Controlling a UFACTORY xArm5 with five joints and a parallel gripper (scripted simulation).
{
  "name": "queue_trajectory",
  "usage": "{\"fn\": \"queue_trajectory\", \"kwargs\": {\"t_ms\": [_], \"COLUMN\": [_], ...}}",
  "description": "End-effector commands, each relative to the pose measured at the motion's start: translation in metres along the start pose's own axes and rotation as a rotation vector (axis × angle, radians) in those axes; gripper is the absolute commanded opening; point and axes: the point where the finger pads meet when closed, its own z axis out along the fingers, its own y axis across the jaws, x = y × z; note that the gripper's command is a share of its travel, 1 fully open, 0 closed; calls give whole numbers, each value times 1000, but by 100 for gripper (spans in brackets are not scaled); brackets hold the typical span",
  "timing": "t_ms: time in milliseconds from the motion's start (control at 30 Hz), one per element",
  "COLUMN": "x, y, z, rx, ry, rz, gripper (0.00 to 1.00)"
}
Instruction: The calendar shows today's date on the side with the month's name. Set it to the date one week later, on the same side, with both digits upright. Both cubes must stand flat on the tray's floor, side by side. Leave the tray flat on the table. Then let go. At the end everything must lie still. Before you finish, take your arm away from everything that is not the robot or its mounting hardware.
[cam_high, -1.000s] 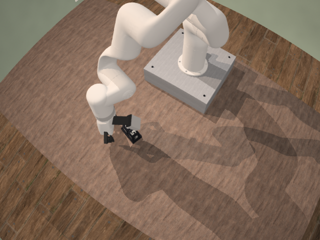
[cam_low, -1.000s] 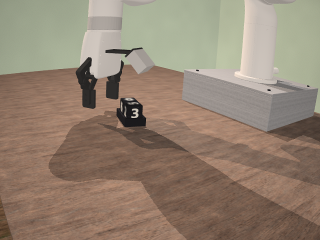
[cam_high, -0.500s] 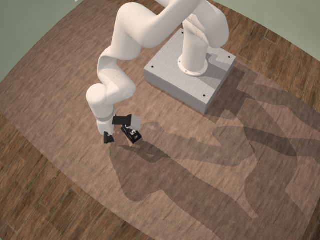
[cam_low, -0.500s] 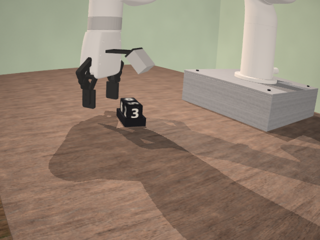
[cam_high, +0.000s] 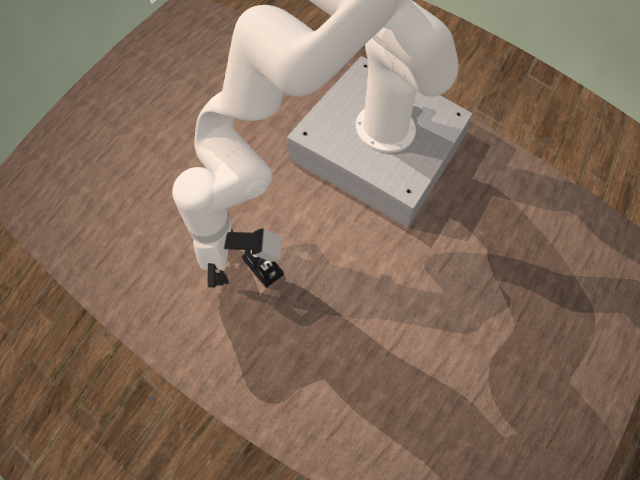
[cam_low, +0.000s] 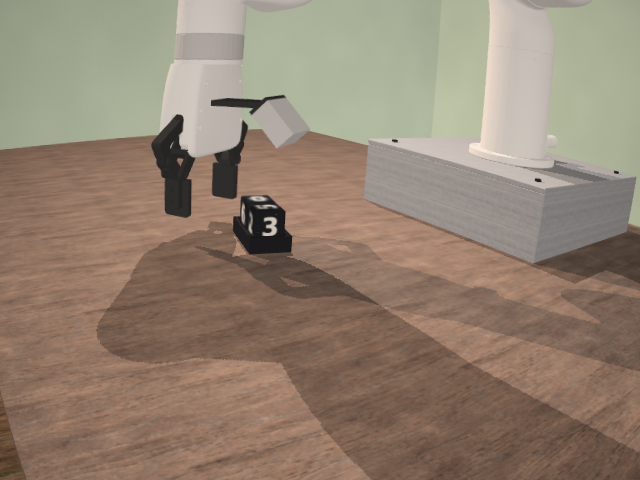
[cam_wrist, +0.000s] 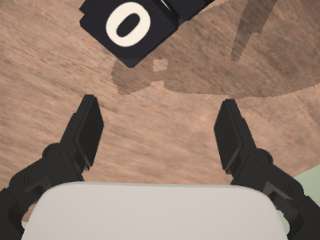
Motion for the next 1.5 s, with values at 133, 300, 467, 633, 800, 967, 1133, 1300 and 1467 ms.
{"fn": "queue_trajectory", "kwargs": {"t_ms": [133,300,467,633,800,967,1133,1300,1467], "x": [-1,-1,-1,-1,1,13,15,22,32], "y": [1,1,1,1,3,17,20,28,39], "z": [-1,-9,-26,-31,-31,-32,-32,-32,-32], "rx": [-2,-2,-2,-2,-2,-3,-3,-3,-3], "ry": [-2,-2,-2,-2,-2,-2,-2,-2,-2], "rz": [0,0,0,0,0,0,0,0,0], "gripper": [100,100,100,100,100,100,100,100,100]}}
